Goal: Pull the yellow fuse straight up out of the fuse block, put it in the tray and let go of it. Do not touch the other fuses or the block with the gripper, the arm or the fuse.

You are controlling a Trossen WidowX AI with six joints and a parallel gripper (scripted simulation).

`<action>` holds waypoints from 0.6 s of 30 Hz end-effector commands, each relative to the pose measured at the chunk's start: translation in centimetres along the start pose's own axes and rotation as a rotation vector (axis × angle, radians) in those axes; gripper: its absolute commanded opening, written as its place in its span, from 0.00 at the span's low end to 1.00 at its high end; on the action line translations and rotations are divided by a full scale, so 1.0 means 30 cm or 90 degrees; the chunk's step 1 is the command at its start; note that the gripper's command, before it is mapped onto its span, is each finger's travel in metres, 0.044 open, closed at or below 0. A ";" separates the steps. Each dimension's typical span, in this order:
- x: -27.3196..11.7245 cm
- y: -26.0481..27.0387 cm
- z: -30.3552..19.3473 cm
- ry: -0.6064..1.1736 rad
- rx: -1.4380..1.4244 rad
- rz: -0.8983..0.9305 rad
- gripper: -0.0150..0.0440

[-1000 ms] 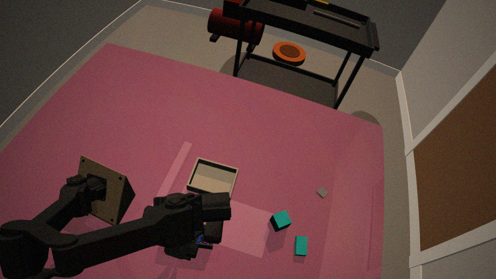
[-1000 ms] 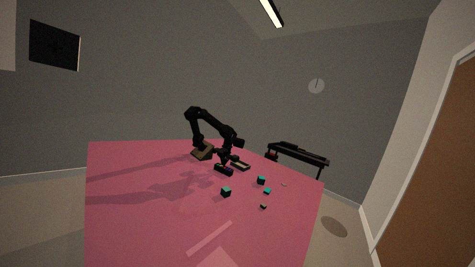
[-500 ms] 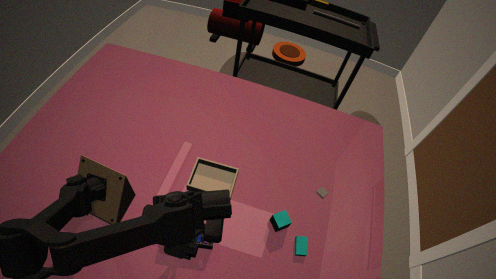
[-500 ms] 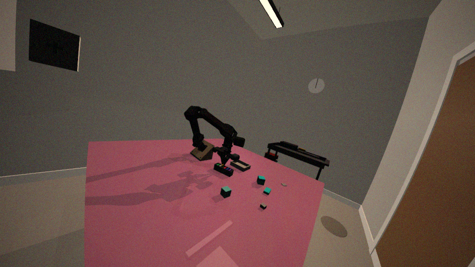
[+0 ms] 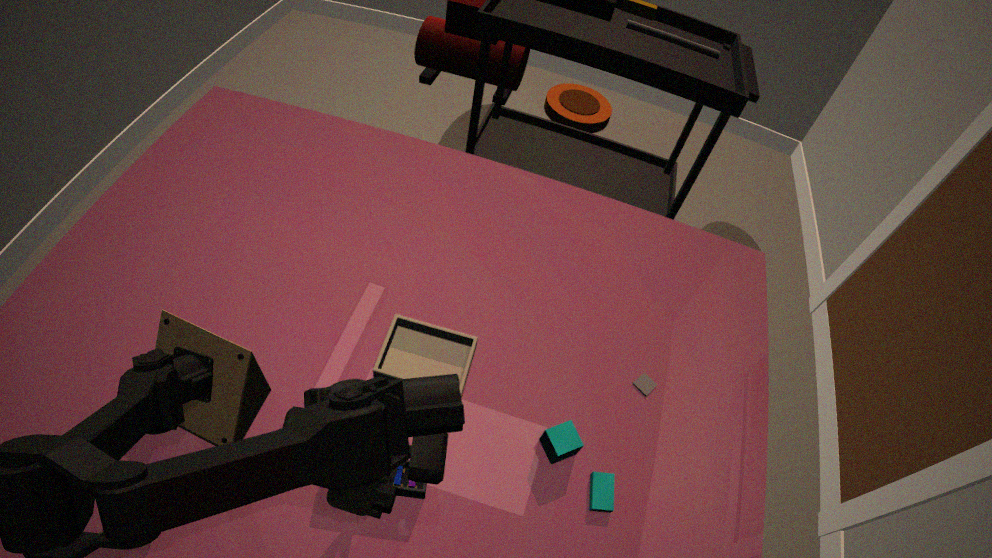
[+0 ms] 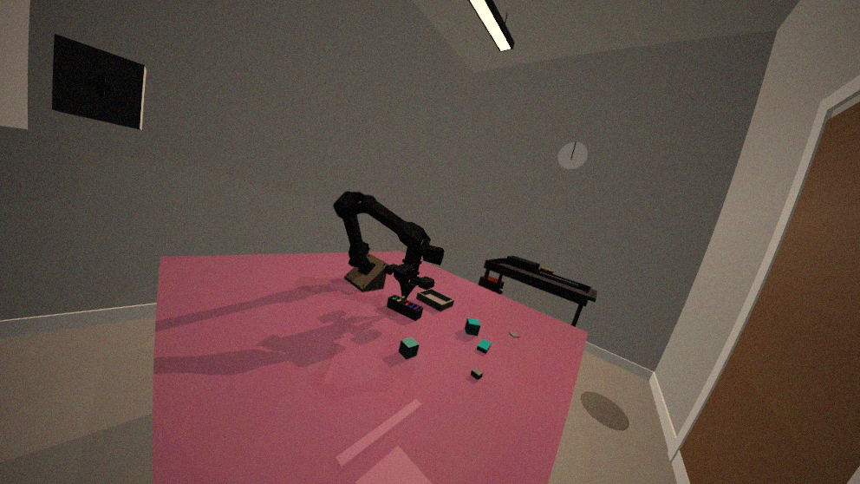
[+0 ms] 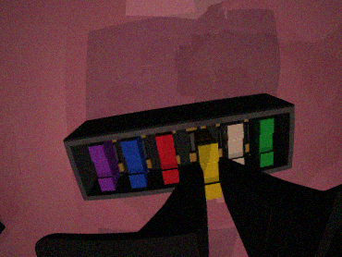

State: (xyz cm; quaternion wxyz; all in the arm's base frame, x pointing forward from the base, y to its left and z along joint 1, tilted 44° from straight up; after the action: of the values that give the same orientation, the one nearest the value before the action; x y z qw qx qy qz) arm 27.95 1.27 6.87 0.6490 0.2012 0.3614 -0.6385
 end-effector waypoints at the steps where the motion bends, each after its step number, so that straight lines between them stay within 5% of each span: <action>1: -0.010 0.002 0.000 0.003 0.004 0.002 0.25; 18: -0.038 0.001 0.000 0.002 0.003 0.002 0.25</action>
State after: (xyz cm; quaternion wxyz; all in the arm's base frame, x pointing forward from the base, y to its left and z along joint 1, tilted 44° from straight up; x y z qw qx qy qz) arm 27.99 1.89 7.52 0.6493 0.2003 0.3617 -0.6383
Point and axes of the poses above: the point midway between the two fingers, 35 mm back from their tips, its own x axis out along the fingers, its own y axis across the jaws, z = x × y, the point moved 6 cm from there along -x, back along the fingers, and after that the axes turned 4 degrees about -x, right-handed, at the moved point
